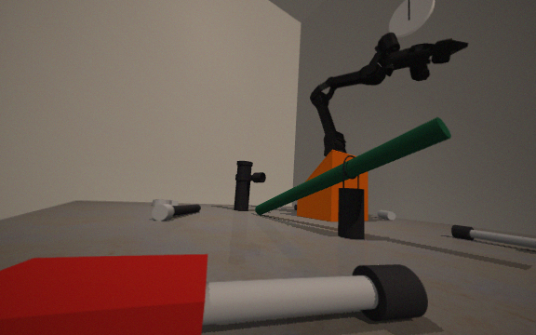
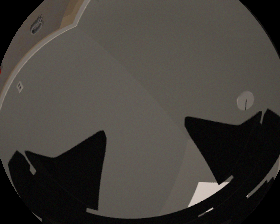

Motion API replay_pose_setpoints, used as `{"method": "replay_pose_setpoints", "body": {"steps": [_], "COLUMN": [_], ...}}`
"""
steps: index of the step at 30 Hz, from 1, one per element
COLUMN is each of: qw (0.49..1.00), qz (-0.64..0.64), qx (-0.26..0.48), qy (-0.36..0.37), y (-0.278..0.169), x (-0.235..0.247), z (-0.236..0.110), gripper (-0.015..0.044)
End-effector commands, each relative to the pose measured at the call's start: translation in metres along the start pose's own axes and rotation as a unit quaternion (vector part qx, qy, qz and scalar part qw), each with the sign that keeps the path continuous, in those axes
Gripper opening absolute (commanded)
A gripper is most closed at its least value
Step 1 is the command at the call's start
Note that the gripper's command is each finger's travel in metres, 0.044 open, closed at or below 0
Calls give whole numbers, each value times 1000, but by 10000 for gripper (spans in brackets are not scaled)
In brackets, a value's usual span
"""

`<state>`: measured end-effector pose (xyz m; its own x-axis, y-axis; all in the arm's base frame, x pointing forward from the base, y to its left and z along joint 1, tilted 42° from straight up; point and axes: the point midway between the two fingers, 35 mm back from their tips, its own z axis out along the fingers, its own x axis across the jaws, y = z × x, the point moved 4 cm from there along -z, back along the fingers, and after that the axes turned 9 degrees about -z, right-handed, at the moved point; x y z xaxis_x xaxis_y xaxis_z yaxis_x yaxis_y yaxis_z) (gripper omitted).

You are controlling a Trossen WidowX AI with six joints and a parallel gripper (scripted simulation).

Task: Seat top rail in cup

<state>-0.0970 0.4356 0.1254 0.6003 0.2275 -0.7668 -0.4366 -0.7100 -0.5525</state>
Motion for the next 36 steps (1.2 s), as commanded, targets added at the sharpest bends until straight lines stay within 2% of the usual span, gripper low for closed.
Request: {"method": "replay_pose_setpoints", "body": {"steps": [1, 4, 7, 10, 14, 19, 25, 30, 36], "qw": [1000, 992, 962, 910, 806, 635, 391, 180, -54], "qz": [7, 102, 221, 333, 467, 593, 669, 664, 580], "qx": [2, 41, 100, 167, 271, 408, 567, 683, 794], "qy": [4, 62, 128, 184, 242, 282, 281, 246, 175], "y": [-1, -14, -28, -37, -42, -36, -11, 21, 68], "x": [2, 26, 57, 85, 122, 157, 183, 188, 176], "z": [-1, -21, -49, -82, -132, -201, -286, -354, -425], "gripper": [426, 440, 440, 440, 440, 440, 440, 440, 440]}}
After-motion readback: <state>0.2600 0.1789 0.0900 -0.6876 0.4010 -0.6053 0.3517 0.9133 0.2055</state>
